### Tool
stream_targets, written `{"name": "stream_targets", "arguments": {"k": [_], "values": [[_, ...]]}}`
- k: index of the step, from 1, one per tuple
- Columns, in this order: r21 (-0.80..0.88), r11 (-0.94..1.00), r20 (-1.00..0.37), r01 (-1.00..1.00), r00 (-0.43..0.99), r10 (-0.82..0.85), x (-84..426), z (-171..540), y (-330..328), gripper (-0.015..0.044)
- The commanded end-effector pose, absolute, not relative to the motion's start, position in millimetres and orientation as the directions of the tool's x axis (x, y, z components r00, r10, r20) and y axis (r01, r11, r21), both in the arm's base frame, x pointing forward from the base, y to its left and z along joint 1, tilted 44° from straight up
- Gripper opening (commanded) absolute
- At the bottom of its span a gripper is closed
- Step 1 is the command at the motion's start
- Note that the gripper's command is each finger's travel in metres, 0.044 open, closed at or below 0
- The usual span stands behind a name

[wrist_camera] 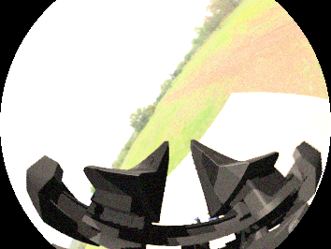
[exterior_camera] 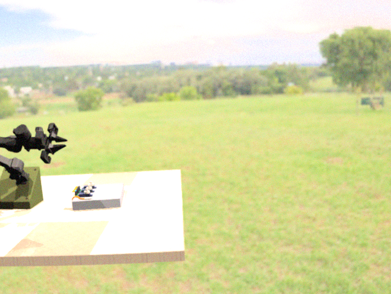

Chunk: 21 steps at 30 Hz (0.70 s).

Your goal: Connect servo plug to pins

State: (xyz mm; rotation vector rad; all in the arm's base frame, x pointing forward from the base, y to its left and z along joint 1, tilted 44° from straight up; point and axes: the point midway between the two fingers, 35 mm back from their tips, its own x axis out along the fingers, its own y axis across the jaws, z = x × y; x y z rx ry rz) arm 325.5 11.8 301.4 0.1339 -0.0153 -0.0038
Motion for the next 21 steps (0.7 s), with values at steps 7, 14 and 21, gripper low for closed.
{"name": "stream_targets", "arguments": {"k": [7, 14, 21], "values": [[-0.004, 0.999, -0.043, 0.041, 0.998, -0.041, 331.3, 311.8, -4.8, 0.0115], [-0.043, 0.992, -0.255, 0.118, 0.959, -0.125, 359.6, 274.2, -13.9, 0.0115], [-0.12, 0.977, -0.447, 0.175, 0.869, -0.211, 379.7, 234.2, -22.2, 0.0115]]}}
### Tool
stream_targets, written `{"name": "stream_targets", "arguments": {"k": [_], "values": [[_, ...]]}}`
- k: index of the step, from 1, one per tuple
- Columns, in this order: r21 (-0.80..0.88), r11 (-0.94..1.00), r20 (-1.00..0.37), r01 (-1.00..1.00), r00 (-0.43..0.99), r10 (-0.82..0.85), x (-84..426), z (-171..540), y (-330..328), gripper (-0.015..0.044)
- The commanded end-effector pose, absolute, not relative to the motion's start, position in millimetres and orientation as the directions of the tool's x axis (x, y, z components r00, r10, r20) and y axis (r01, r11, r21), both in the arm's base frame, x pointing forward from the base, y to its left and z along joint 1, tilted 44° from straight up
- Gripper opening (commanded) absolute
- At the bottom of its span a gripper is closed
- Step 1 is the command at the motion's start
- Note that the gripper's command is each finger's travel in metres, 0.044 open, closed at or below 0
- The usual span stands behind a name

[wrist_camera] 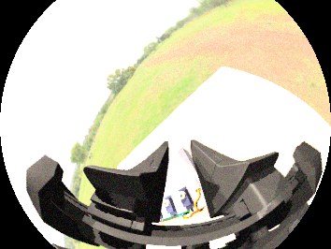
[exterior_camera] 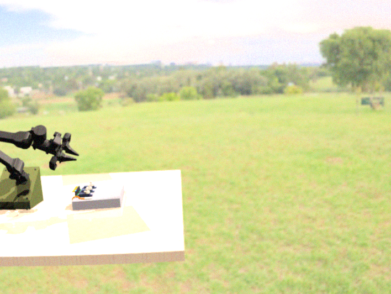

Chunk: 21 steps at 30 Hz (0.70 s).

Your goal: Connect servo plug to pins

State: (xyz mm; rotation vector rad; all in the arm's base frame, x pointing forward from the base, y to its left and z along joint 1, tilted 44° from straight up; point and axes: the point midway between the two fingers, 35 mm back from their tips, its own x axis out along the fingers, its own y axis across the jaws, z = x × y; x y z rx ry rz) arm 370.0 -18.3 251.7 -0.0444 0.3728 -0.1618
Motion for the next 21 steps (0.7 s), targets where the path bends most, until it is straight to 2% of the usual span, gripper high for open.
{"name": "stream_targets", "arguments": {"k": [1, 11, 21], "values": [[-0.134, 0.974, -0.472, 0.181, 0.853, -0.223, 381.9, 228.4, -23.4, 0.0115], [-0.296, 0.934, -0.675, 0.198, 0.649, -0.351, 396.0, 172.0, -34.3, 0.0115], [-0.476, 0.87, -0.776, 0.128, 0.403, -0.484, 398.2, 121.4, -44.5, 0.0115]]}}
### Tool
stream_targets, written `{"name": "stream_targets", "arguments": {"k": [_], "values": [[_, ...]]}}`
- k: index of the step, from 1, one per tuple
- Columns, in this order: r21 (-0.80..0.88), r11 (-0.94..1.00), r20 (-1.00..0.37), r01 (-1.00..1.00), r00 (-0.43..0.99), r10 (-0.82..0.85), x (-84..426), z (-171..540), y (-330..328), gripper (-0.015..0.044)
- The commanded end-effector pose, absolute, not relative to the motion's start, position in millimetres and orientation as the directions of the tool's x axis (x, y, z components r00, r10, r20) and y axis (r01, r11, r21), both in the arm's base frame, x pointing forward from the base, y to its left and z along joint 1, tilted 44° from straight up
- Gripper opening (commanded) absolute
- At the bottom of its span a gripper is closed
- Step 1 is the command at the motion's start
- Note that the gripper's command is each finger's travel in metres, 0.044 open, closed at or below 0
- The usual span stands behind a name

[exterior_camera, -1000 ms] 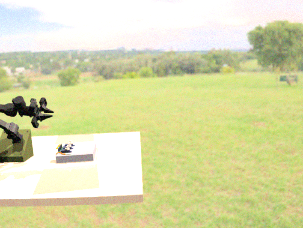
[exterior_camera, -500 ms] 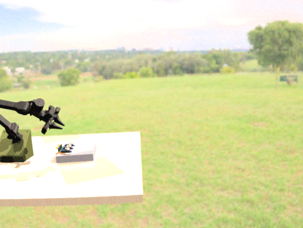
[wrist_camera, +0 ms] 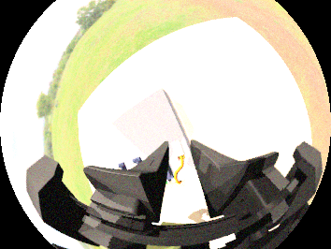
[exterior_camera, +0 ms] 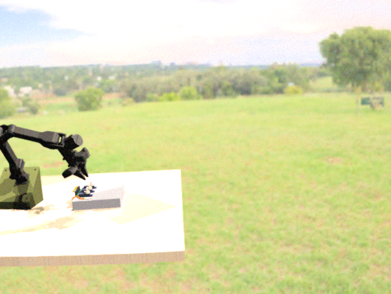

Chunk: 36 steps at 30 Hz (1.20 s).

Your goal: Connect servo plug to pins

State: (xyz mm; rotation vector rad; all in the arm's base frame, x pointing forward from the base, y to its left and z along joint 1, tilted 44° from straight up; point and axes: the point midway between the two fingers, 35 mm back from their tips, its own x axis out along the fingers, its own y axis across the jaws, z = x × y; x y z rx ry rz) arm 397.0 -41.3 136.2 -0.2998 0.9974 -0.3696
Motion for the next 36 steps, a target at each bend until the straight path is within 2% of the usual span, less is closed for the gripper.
{"name": "stream_targets", "arguments": {"k": [1, 16, 36], "values": [[-0.494, 0.862, -0.781, 0.116, 0.378, -0.498, 398.0, 116.8, -45.5, 0.0115], [-0.683, 0.719, -0.729, -0.133, 0.057, -0.682, 390.9, 61.3, -57.9, 0.0115], [-0.688, 0.71, -0.722, -0.146, 0.045, -0.69, 391.8, 39.5, -77.5, 0.0115]]}}
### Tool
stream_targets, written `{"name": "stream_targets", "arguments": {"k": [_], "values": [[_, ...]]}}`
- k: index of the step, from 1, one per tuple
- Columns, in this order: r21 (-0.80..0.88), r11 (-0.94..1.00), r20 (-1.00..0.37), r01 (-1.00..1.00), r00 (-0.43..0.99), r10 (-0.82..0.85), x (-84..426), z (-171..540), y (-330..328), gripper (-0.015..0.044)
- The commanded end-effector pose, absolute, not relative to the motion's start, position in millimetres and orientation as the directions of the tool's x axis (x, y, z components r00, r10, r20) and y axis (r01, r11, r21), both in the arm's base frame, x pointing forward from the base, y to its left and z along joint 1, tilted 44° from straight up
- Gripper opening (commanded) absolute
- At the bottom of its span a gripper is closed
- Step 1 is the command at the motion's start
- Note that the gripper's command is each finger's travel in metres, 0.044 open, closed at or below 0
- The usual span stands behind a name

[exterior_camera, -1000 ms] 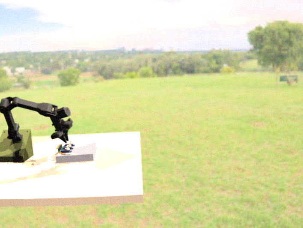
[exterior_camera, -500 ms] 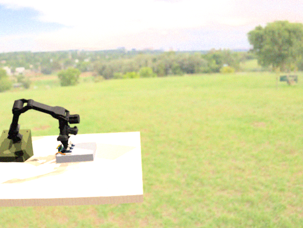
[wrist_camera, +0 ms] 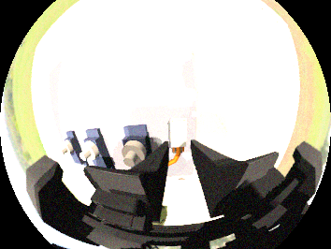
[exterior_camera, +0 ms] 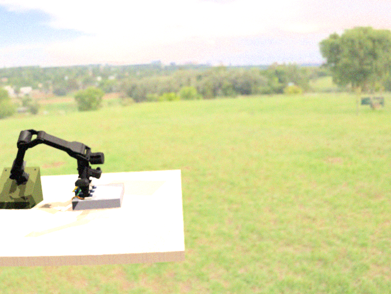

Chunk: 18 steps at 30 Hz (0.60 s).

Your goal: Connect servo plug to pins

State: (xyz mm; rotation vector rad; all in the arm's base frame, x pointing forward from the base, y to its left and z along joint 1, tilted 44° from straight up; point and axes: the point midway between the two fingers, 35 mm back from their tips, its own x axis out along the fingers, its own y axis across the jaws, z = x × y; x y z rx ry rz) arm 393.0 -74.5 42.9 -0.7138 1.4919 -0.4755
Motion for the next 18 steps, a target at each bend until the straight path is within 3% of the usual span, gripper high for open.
{"name": "stream_targets", "arguments": {"k": [1, 10, 13, 18], "values": [[-0.688, 0.71, -0.722, -0.146, 0.045, -0.69, 391.8, 38.7, -78.4, 0.0115], [-0.689, 0.71, -0.722, -0.146, 0.045, -0.691, 392.2, 30.7, -86.2, 0.0115], [-0.689, 0.71, -0.722, -0.146, 0.045, -0.691, 392.2, 30.7, -86.2, 0.0036], [-0.689, 0.71, -0.722, -0.146, 0.045, -0.691, 392.2, 30.7, -86.2, 0.0003]]}}
